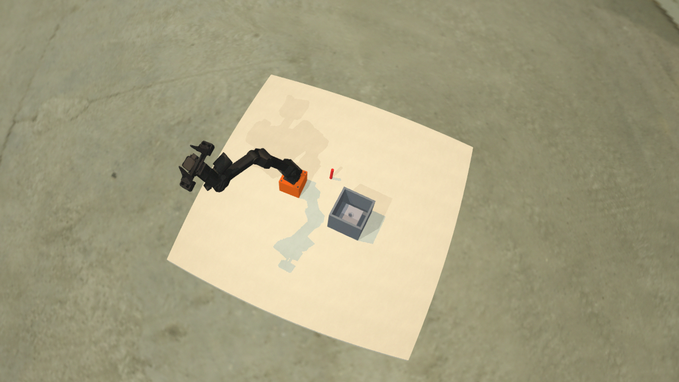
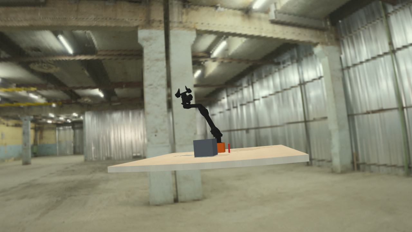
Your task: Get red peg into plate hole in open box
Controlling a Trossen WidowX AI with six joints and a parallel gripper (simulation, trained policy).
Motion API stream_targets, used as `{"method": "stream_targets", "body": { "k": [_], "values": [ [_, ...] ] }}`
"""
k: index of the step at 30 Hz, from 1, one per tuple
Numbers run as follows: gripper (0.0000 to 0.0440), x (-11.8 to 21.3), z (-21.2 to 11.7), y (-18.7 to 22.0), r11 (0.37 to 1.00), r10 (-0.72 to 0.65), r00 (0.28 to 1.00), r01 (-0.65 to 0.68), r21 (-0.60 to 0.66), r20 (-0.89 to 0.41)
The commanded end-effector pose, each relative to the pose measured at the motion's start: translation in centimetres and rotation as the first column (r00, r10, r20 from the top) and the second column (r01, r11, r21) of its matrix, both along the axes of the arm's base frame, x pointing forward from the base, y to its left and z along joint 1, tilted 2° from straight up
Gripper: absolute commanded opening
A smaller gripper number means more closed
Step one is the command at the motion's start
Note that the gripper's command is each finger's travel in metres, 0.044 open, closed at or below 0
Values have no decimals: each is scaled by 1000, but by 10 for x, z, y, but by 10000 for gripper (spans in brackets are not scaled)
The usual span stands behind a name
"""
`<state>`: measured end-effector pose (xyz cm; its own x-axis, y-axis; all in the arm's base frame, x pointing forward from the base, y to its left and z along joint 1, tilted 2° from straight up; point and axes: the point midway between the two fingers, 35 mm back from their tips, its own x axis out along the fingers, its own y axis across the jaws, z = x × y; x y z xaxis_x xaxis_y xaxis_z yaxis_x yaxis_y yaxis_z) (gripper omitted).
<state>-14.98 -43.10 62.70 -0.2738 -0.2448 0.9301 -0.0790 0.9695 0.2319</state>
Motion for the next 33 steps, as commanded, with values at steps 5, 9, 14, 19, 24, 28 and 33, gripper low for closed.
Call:
{"method": "stream_targets", "body": {
  "k": [5,9,14,19,24,28,33],
  "values": [
    [440,11,-15,-28,995,51,996,-56,78,71],
    [439,36,-20,-44,982,134,983,-148,116,124],
    [437,73,-22,-55,952,241,953,-269,148,185],
    [437,112,-22,-59,908,339,910,-383,168,241],
    [438,150,-21,-57,854,427,855,-488,180,294],
    [437,181,-22,-54,801,492,803,-569,186,336],
    [436,219,-22,-45,725,565,729,-662,188,387]
  ]
}}
